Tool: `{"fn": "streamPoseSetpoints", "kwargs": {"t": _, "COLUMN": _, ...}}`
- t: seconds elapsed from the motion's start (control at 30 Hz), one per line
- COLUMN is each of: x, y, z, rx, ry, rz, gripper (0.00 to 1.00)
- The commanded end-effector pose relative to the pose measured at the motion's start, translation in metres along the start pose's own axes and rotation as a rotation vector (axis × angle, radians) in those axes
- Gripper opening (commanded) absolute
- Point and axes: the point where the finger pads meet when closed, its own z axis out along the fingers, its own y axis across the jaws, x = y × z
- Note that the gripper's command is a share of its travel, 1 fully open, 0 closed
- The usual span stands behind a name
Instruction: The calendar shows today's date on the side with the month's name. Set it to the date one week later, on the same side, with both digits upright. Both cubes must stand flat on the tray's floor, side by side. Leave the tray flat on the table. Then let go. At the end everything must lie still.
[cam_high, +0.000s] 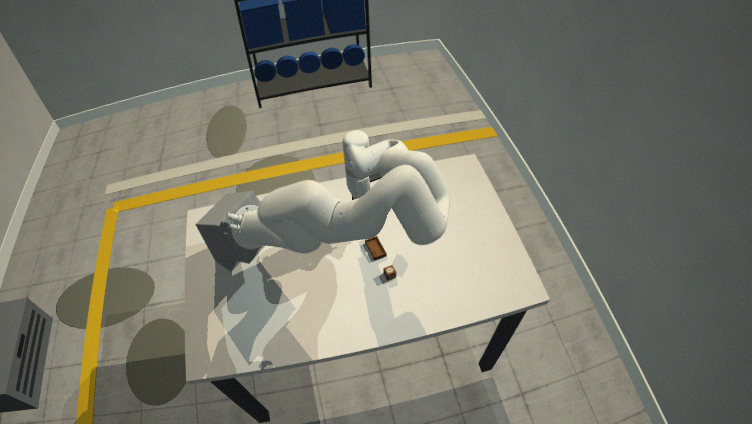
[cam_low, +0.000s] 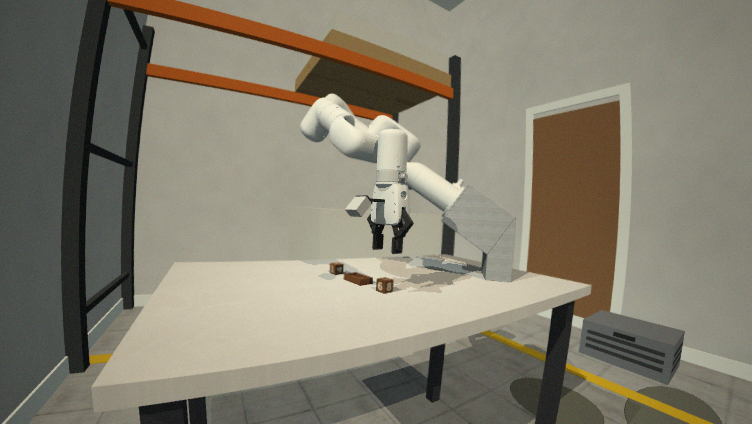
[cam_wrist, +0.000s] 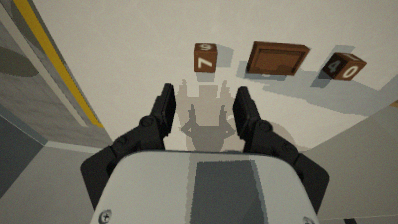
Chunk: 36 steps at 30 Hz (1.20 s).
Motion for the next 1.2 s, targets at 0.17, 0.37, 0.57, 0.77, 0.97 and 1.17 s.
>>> {"fn": "streamPoseSetpoints", "kwargs": {"t": 0.17, "x": 0.001, "y": -0.001, "z": -0.002, "rx": 0.003, "ry": 0.002, "rz": 0.0, "gripper": 1.0}}
{"fn": "streamPoseSetpoints", "kwargs": {"t": 0.37, "x": 0.001, "y": -0.001, "z": -0.002, "rx": 0.003, "ry": 0.002, "rz": 0.0, "gripper": 1.0}}
{"fn": "streamPoseSetpoints", "kwargs": {"t": 0.57, "x": 0.001, "y": -0.001, "z": -0.002, "rx": 0.003, "ry": 0.002, "rz": 0.0, "gripper": 1.0}}
{"fn": "streamPoseSetpoints", "kwargs": {"t": 0.77, "x": 0.02, "y": 0.061, "z": 0.003, "rx": -0.004, "ry": 0.0, "rz": 0.003, "gripper": 1.0}}
{"fn": "streamPoseSetpoints", "kwargs": {"t": 0.97, "x": 0.023, "y": 0.081, "z": 0.004, "rx": -0.005, "ry": -0.002, "rz": 0.004, "gripper": 1.0}}
{"fn": "streamPoseSetpoints", "kwargs": {"t": 1.17, "x": 0.022, "y": 0.146, "z": 0.009, "rx": -0.007, "ry": -0.006, "rz": 0.006, "gripper": 1.0}}
